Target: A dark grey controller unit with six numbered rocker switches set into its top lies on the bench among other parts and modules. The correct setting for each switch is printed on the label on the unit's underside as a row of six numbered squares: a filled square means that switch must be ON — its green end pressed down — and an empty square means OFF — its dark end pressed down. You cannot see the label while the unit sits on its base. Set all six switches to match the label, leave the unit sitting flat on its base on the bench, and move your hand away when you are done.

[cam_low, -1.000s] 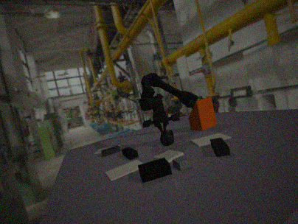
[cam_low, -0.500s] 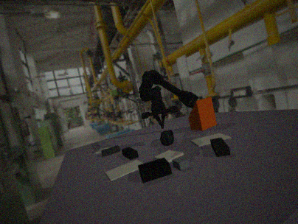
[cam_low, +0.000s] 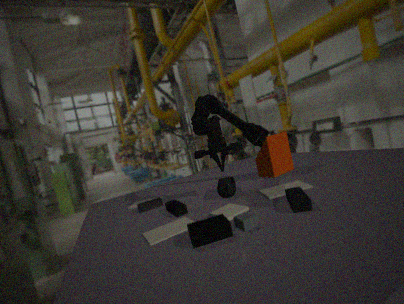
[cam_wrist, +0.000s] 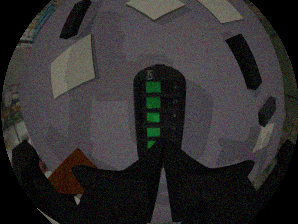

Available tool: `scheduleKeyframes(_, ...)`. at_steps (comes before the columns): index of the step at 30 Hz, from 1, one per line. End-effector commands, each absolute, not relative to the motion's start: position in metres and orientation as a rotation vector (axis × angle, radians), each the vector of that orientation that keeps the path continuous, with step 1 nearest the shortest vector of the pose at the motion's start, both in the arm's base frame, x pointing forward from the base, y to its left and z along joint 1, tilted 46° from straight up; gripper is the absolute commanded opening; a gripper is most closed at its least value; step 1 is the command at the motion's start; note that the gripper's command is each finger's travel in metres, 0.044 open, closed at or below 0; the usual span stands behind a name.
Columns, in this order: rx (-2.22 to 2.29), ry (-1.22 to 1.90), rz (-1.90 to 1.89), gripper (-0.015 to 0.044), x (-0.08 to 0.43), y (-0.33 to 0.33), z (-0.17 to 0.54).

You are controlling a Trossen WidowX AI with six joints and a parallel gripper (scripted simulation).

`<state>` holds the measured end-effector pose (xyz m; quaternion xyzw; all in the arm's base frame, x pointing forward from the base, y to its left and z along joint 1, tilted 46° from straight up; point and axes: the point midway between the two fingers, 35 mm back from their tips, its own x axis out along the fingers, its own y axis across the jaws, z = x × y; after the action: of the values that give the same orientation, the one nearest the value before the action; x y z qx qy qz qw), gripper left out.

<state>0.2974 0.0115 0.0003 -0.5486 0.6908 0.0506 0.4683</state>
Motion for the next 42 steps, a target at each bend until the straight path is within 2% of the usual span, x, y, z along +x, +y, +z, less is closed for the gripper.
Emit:
scheduleKeyframes(1, -1.341, 1.7, 0.124, 0.0, 0.295, 0.011, 0.0)
scheduleKeyframes(11, -1.341, 1.7, 0.124, 0.0, 0.294, 0.011, -0.002)
scheduleKeyframes(17, -1.341, 1.701, 0.125, 0.0, 0.26, 0.008, -0.04)
scheduleKeyframes(34, -1.349, 1.701, 0.13, 0.0, 0.261, 0.009, -0.039)
scheduleKeyframes(42, -1.348, 1.701, 0.132, 0.021, 0.259, 0.044, -0.004)
